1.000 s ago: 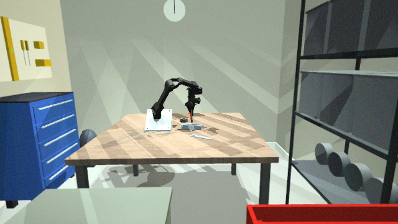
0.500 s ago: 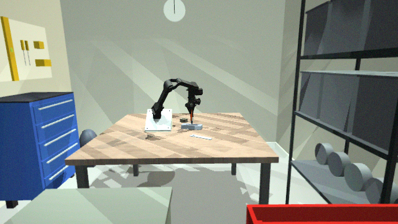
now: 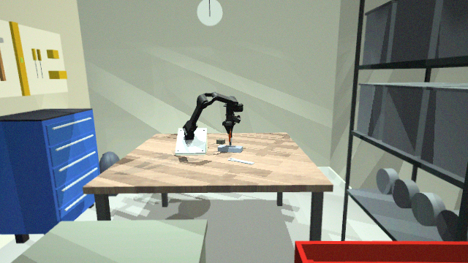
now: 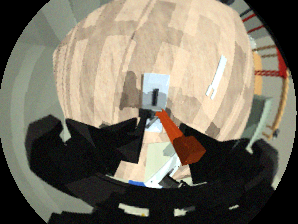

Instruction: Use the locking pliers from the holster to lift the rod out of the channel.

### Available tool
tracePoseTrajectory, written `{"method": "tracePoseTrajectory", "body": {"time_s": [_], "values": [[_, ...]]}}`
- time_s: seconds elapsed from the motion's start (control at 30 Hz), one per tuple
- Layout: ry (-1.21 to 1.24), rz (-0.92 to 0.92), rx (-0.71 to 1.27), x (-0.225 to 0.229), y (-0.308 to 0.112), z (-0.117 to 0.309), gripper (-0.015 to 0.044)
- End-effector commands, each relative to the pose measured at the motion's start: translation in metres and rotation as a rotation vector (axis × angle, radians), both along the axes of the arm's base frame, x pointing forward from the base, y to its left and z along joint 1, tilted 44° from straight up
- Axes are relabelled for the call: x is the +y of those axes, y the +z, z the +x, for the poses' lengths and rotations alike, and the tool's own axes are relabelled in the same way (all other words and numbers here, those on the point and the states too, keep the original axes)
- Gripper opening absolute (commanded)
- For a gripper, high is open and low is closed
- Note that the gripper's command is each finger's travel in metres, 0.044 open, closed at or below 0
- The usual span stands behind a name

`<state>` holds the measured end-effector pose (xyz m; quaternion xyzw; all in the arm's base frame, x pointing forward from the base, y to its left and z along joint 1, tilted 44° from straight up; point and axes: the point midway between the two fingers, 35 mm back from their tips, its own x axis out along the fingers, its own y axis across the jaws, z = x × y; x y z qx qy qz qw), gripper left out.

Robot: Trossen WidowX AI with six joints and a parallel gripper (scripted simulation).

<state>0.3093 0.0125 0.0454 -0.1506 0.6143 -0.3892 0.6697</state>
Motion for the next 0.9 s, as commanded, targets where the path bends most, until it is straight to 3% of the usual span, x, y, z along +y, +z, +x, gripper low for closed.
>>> {"method": "tracePoseTrajectory", "body": {"time_s": [0.0,0.87], "values": [[0.008,-0.002,0.001,0.001,0.001,0.001,0.0316],[0.008,-0.003,0.001,-0.008,-0.010,0.000,0.0316]]}}
